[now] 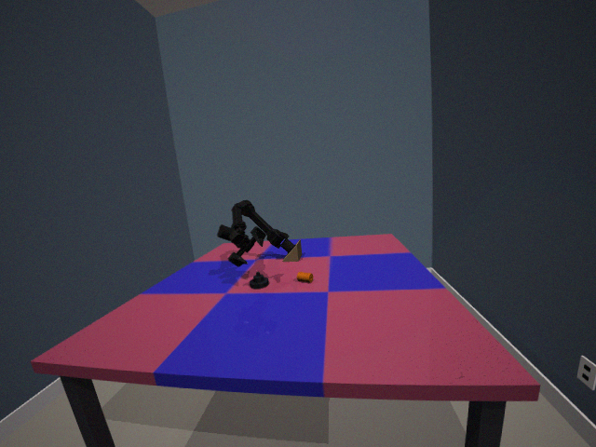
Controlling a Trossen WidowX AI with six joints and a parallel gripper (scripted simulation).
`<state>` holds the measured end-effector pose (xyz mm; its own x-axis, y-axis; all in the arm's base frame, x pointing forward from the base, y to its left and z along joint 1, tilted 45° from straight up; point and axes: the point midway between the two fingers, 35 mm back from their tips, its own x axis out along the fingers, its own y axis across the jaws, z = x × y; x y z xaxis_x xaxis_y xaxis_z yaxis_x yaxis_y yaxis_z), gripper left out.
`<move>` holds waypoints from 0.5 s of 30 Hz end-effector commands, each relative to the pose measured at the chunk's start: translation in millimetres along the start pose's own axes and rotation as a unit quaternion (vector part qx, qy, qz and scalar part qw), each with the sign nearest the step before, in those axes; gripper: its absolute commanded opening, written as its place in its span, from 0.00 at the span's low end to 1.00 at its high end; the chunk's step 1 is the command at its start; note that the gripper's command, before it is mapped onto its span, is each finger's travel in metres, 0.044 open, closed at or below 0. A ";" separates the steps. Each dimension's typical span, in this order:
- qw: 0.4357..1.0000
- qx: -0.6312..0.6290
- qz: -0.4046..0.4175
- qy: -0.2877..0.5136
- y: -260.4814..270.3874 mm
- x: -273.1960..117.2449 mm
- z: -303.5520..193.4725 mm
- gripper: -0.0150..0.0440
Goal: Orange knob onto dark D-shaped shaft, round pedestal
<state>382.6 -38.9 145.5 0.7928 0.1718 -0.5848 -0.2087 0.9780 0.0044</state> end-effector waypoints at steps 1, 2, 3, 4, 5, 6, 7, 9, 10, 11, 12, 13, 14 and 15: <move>0.993 -0.002 0.001 0.119 20.2 38.7 -29.4 1.00; 0.989 -0.010 0.000 0.145 24.7 45.6 -35.8 1.00; 0.984 -0.021 -0.001 0.176 30.2 53.2 -43.4 1.00; 0.977 -0.034 -0.002 0.210 37.1 60.7 -52.7 1.00; 0.968 -0.050 -0.004 0.245 44.8 67.8 -62.7 1.00; 0.957 -0.068 -0.006 0.280 52.4 74.0 -72.8 1.00; 0.945 -0.089 -0.009 0.314 60.0 79.3 -82.9 1.00; 0.915 -0.135 -0.016 0.379 74.7 87.3 -102.4 1.00; 0.898 -0.161 -0.020 0.410 81.8 90.1 -111.7 1.00; 0.878 -0.188 -0.024 0.439 88.6 92.3 -120.6 1.00; 0.857 -0.217 -0.029 0.466 95.2 93.9 -129.1 1.00; 0.834 -0.246 -0.034 0.492 101.6 94.9 -137.0 1.00; 0.812 -0.275 -0.038 0.514 106.0 95.7 -142.7 1.00; 0.787 -0.305 -0.042 0.535 110.3 96.2 -148.0 1.00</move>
<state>367.8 49.3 -7.5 0.0819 -0.1950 -0.9774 -0.4930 0.8444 -0.2098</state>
